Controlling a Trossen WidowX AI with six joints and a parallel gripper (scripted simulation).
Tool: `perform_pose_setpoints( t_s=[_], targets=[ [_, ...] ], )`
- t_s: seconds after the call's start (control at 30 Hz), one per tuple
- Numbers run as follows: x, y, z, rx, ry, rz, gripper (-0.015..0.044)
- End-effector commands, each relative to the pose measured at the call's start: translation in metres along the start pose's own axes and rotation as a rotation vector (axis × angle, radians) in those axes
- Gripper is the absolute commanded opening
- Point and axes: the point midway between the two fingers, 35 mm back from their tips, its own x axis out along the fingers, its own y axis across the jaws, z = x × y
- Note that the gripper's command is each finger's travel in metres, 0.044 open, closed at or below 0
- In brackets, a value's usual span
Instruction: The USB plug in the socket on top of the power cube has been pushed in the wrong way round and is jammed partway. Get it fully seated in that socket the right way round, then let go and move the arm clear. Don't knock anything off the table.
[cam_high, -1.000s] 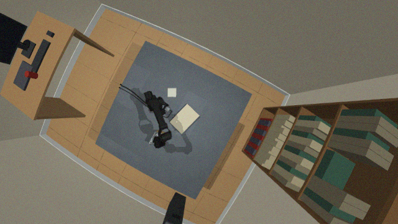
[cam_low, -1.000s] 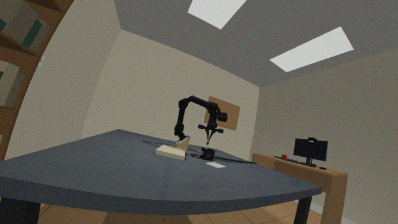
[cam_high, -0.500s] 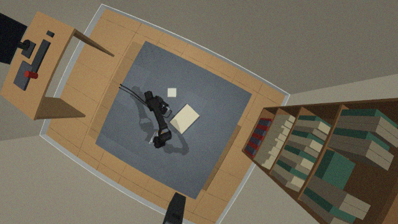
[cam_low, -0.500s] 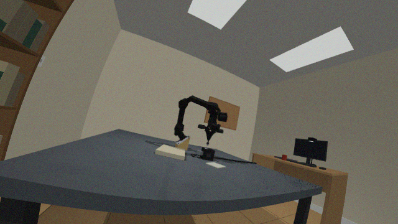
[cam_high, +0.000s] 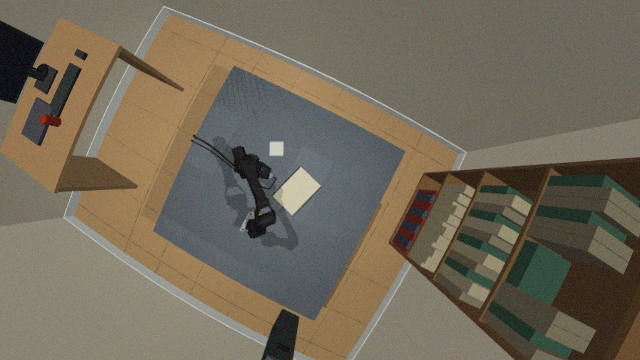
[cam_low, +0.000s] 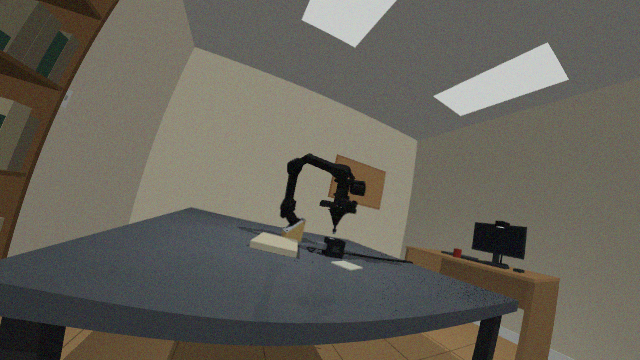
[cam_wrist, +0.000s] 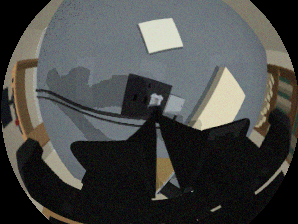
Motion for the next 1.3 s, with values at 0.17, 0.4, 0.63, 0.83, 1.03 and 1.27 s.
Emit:
perform_pose_setpoints(
  t_s=[0.17, 0.4, 0.63, 0.83, 1.03, 1.27],
  targets=[
    [0.0005, 0.0, 0.0001, -0.246, 0.0, 0.001, 0.0],
    [0.0005, 0.0, 0.0001, -0.429, 0.0, 0.001, 0.0],
    [0.0005, 0.0, 0.0001, -0.613, 0.0, 0.001, 0.0],
    [0.0005, 0.0, 0.0001, -0.77, 0.0, 0.001, 0.0],
    [0.0005, 0.0, 0.0001, -0.927, 0.0, 0.001, 0.0],
    [0.0005, 0.0, 0.0001, -1.11, 0.0, 0.001, 0.0]
  ],
)
